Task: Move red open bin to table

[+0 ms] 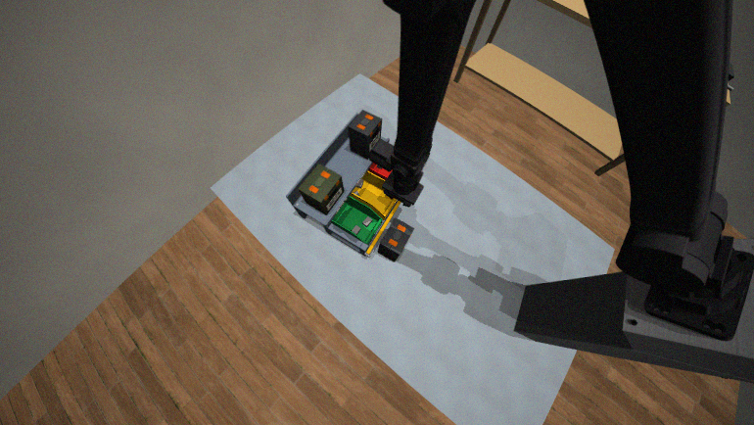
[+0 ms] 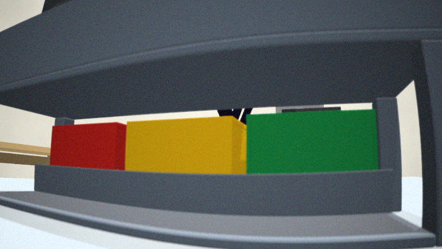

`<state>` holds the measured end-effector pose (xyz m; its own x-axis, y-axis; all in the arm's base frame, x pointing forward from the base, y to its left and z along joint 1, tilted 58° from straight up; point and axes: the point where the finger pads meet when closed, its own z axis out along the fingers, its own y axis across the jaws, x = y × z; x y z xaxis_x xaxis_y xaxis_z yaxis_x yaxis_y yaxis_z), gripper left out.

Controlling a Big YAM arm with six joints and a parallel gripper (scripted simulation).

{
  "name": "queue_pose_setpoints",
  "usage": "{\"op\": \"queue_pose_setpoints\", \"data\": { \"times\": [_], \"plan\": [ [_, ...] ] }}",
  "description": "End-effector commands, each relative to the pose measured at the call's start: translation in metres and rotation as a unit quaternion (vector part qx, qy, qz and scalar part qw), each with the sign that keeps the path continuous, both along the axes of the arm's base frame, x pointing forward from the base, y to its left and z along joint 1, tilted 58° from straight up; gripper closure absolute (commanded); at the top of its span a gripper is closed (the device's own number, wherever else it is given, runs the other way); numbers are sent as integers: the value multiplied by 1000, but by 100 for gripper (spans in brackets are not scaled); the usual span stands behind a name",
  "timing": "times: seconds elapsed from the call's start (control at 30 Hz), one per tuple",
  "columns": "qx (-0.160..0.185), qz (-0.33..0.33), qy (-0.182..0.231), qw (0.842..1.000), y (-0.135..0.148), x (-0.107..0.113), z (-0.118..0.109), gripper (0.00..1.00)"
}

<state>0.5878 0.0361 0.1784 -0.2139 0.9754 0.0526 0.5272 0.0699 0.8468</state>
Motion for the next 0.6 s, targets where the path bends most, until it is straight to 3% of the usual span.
{"op": "queue_pose_setpoints", "data": {
  "times": [0.0, 0.57],
  "plan": [
    [2, -2, 5, 1000, 2, 6, -6, 57],
    [2, -1, 3, 1000, 6, 18, -13, 57]
  ]
}}
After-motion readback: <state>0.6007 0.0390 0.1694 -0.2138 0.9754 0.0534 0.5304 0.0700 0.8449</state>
